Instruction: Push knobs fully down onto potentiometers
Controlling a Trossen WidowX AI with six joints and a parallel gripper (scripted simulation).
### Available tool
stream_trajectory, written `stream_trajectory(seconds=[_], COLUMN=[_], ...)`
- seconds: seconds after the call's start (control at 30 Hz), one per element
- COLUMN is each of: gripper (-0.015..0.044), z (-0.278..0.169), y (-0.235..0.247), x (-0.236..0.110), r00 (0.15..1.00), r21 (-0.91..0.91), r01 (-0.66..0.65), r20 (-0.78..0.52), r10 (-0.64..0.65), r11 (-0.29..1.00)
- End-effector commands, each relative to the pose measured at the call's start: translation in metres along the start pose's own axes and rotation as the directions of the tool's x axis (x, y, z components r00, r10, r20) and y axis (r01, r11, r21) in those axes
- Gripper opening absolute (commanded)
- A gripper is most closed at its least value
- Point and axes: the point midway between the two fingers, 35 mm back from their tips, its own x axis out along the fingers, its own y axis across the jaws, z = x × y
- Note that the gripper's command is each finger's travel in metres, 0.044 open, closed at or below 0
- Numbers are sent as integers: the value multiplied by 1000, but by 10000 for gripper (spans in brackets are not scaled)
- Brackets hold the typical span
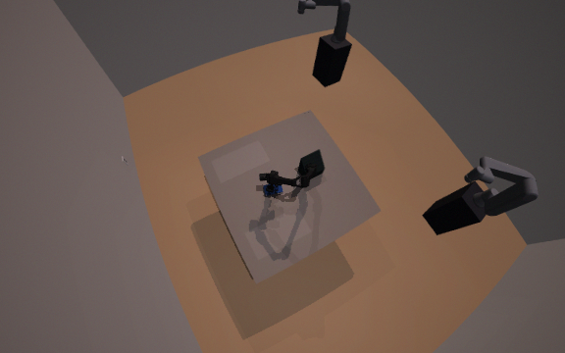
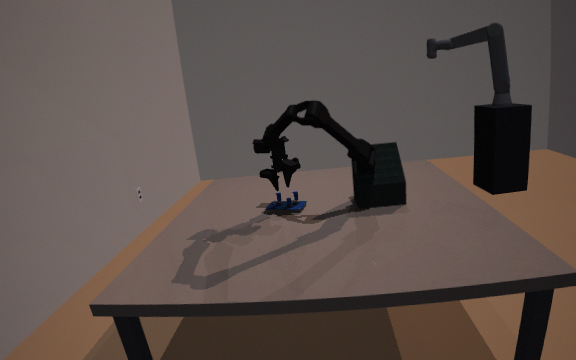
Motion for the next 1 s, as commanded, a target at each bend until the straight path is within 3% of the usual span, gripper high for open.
stream_trajectory(seconds=[0.0,0.07,0.3,0.97], gripper=[394,440,440,440], z=[31,51,118,120], y=[27,41,84,86], x=[-10,-14,-15,-14], r00=[1000,1000,1000,1000], r21=[6,6,6,6], r01=[-8,-9,-11,-11], r20=[-1,-1,5,5], r10=[8,9,11,11], r11=[1000,1000,1000,1000])
